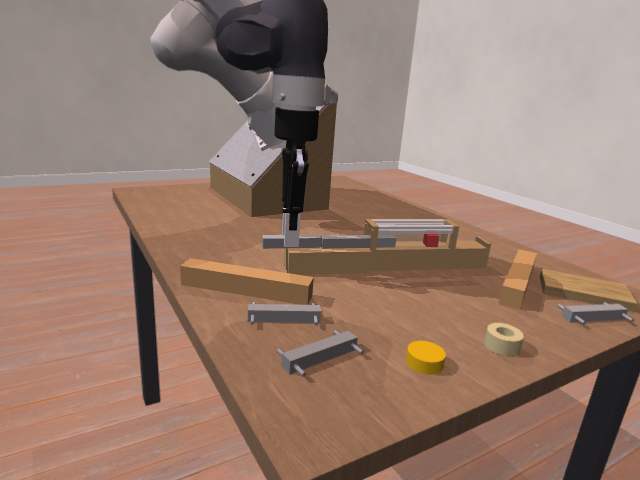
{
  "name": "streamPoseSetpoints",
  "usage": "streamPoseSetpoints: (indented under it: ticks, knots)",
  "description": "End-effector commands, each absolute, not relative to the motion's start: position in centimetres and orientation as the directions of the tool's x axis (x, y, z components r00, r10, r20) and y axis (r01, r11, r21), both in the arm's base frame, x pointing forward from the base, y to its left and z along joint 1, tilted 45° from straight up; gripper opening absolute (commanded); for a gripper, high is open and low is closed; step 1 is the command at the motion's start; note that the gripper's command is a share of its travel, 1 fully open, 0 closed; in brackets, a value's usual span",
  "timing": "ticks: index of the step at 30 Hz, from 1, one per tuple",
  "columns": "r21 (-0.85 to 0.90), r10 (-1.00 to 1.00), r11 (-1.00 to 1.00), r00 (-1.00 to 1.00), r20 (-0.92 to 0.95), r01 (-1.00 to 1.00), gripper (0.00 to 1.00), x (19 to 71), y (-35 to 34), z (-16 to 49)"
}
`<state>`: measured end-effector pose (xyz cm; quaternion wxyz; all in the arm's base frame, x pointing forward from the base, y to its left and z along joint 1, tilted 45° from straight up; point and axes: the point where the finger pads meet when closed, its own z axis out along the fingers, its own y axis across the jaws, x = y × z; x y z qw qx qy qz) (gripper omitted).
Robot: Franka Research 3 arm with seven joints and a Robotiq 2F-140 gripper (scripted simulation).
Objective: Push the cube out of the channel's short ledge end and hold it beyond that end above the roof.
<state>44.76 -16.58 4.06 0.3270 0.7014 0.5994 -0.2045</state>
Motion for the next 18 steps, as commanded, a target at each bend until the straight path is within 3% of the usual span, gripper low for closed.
streamPoseSetpoints:
  ticks: [1,18]
  knots:
    - [0.222,0.71,-0.073,0.207,-0.674,0.972,0.0,45.0,-15.9,3.7]
    - [0.222,0.71,-0.073,0.207,-0.674,0.972,0.0,45.8,-13.2,1.1]
